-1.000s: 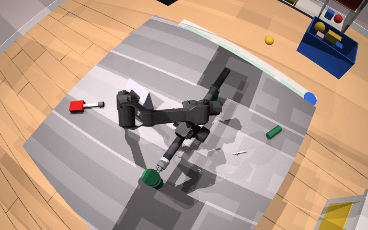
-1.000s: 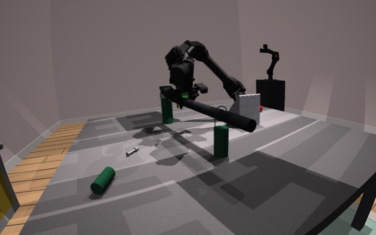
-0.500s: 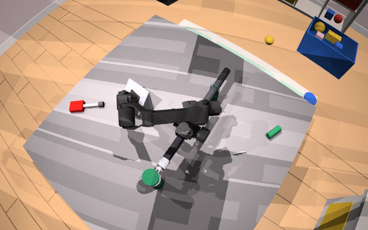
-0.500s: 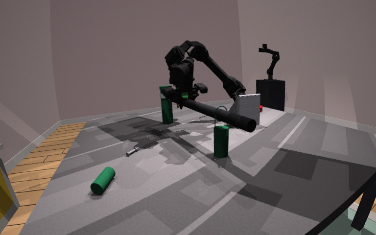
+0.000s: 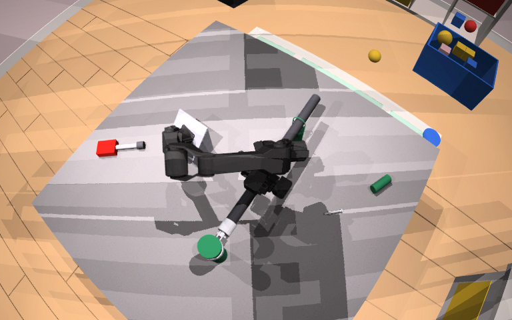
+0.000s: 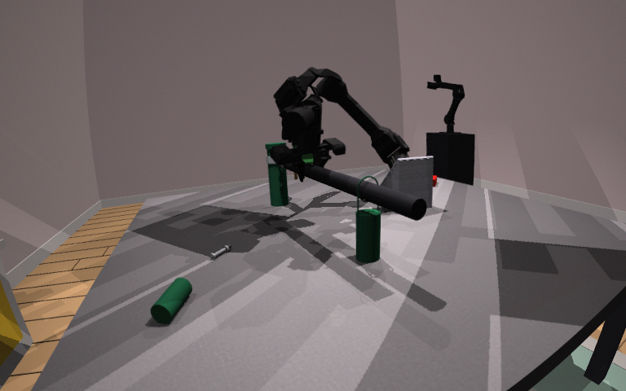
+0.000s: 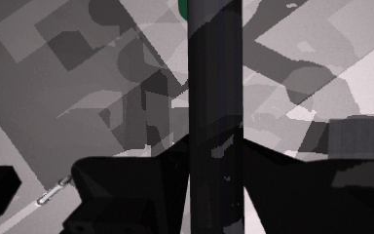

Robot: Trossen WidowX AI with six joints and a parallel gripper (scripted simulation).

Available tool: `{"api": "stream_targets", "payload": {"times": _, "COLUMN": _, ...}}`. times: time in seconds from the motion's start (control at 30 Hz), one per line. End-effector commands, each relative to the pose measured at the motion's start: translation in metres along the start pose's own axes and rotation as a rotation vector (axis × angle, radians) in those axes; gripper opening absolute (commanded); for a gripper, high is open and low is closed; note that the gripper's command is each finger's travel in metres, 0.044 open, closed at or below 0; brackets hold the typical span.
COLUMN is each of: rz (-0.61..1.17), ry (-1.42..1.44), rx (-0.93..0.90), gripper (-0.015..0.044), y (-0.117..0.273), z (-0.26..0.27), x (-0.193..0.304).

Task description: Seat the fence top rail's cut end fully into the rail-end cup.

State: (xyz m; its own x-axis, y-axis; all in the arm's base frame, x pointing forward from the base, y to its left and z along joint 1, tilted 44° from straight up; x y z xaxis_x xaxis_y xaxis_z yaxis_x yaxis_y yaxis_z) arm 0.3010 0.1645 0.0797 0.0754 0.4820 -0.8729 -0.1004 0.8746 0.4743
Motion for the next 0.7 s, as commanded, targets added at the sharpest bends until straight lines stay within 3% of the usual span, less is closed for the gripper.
{"api": "stream_targets", "payload": {"times": 0.0, "rz": -0.011, "ry": -0.001, "rx": -0.014, "gripper": 0.0, "y": 0.003, "z": 0.003, "x": -0.009}}
{"api": "stream_targets", "payload": {"times": 0.67, "rz": 0.003, "ry": 0.0, "rx": 0.007, "gripper": 0.0, "y": 0.001, "z": 0.001, "x": 0.001}}
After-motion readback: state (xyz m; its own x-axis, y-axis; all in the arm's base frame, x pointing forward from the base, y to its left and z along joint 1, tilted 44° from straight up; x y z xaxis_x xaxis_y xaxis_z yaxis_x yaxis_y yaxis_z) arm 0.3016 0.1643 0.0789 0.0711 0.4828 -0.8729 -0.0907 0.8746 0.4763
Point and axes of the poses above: the point midway between the two fingers, 35 mm back from their tips, its own y axis back along the fingers, its own z axis across the jaws, x = y × z, the point moved 10 cm from there along y, back along the fingers, and after that the axes turned 12 degrees about -y, right-handed, at the moved point
